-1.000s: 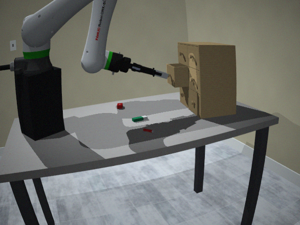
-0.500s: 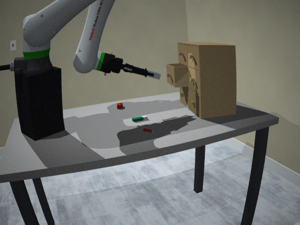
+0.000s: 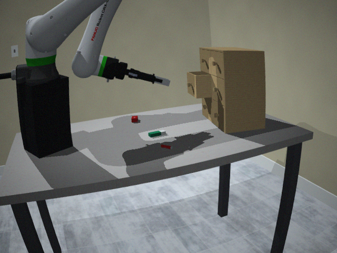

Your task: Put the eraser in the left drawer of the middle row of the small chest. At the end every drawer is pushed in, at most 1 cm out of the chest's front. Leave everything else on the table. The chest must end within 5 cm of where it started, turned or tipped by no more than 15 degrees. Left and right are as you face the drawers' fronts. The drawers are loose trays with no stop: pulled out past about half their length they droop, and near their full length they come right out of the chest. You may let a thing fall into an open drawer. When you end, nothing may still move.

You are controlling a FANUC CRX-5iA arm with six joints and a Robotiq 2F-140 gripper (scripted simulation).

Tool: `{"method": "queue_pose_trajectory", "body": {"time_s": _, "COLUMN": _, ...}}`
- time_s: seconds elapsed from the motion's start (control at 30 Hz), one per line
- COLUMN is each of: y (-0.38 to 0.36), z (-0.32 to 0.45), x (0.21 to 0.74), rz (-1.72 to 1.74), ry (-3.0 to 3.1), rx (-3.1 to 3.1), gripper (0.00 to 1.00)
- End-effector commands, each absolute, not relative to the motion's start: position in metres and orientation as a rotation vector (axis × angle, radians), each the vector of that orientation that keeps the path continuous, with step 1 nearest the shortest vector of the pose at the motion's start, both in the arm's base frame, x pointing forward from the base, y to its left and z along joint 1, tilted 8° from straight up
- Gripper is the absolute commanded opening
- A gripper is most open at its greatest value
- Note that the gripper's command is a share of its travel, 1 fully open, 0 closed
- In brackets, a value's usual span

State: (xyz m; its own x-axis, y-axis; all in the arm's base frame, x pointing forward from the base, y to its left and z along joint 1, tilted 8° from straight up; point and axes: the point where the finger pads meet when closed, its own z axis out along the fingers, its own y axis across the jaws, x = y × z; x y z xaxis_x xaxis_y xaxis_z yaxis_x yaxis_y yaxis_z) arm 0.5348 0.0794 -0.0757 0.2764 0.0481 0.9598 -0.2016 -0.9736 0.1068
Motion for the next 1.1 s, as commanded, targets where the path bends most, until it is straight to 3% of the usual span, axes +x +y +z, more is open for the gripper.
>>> {"method": "queue_pose_trajectory", "body": {"time_s": 0.0, "y": 0.081, "z": -0.074, "x": 0.530, "rz": 1.768, "ry": -0.144, "rx": 2.335, "gripper": 0.20}}
{"method": "queue_pose_trajectory", "body": {"time_s": 1.07, "y": 0.084, "z": -0.065, "x": 0.520, "rz": 1.620, "ry": -0.164, "rx": 2.446, "gripper": 0.20}}
